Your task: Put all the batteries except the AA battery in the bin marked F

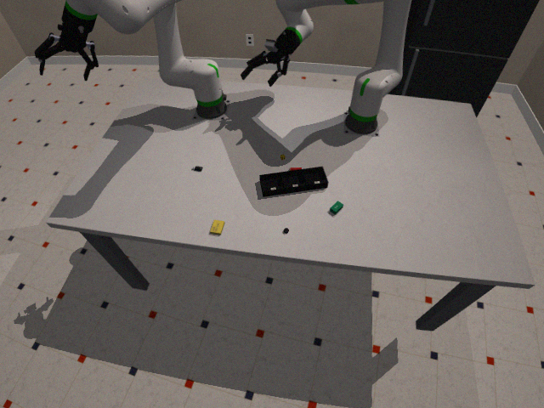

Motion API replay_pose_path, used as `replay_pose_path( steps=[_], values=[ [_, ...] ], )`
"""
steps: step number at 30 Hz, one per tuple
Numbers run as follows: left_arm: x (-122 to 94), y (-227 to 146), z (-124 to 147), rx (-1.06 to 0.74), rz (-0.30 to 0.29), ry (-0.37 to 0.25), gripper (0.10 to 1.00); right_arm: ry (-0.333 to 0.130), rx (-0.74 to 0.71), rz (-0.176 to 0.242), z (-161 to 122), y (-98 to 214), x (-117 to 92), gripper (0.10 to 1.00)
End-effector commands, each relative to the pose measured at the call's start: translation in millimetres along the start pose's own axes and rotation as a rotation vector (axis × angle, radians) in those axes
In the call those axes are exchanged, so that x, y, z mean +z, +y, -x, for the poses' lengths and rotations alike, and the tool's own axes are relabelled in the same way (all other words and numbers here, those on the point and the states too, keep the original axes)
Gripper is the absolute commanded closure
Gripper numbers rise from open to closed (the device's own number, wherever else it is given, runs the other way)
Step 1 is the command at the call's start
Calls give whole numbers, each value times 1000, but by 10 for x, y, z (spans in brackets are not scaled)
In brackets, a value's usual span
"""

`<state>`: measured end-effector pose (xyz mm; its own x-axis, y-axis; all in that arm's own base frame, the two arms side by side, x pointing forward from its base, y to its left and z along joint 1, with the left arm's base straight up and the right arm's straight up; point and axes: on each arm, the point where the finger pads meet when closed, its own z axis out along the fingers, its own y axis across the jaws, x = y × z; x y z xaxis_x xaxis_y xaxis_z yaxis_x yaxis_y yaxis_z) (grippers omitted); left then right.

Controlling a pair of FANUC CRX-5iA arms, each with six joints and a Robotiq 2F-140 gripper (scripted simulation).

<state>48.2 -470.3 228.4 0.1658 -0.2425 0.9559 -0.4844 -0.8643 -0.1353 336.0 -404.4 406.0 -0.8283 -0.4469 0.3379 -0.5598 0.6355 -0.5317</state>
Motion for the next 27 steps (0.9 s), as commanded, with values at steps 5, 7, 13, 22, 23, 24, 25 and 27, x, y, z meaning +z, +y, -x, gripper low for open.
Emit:
replay_pose_path(
  steps=[5, 7, 13, 22, 23, 24, 25, 27],
  values=[
    [-1, 2, -6, -1, 0, 0, 98, -39, 13, 89, -108, 350, -126, 98],
    [-1, 2, -6, -1, 0, 0, 98, -57, 14, 121, -133, 481, -177, 98],
    [-1, 2, -6, -1, 0, 0, 98, -112, 5, 213, -179, 860, -347, 98],
    [-1, 2, -6, -1, 0, 0, 98, -181, -20, 306, -202, 1260, -567, 98],
    [-1, 2, -6, -1, 0, 0, 98, -190, -24, 318, -204, 1313, -600, 98],
    [-1, 2, -6, -1, 0, 0, 98, -200, -29, 329, -205, 1364, -632, 98],
    [-1, 2, -6, -1, 0, 0, 98, -210, -34, 340, -207, 1414, -664, 98],
    [-1, 2, -6, -1, 0, 0, 98, -228, -45, 362, -210, 1511, -728, 98]
  ],
)
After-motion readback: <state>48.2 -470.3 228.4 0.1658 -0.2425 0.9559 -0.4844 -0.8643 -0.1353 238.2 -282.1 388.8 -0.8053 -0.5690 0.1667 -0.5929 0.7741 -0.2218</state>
